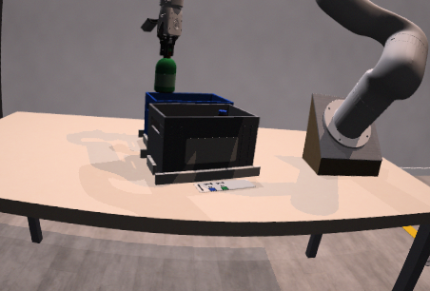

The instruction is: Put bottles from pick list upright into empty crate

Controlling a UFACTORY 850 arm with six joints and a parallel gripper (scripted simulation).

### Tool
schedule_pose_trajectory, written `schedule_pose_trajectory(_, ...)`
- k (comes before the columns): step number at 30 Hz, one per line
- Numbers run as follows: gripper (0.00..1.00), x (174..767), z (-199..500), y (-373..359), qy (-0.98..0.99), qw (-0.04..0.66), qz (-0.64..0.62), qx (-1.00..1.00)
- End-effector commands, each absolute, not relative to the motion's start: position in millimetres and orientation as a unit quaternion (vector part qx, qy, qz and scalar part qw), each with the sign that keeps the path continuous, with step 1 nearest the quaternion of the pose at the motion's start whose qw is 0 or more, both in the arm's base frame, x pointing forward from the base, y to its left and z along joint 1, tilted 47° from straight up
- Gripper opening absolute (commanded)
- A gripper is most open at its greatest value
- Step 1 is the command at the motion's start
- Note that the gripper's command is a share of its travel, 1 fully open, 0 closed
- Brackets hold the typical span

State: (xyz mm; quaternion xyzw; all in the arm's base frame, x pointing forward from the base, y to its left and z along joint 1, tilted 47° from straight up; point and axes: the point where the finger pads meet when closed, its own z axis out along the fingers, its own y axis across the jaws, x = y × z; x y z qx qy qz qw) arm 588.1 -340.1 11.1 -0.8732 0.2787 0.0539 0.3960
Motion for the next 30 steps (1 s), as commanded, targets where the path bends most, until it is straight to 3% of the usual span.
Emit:
schedule_pose_trajectory(1,0.0,585,17,-336,0.279,0.395,0.052,-0.874)
schedule_pose_trajectory(30,0.0,561,48,-302,0.279,0.395,0.052,-0.874)
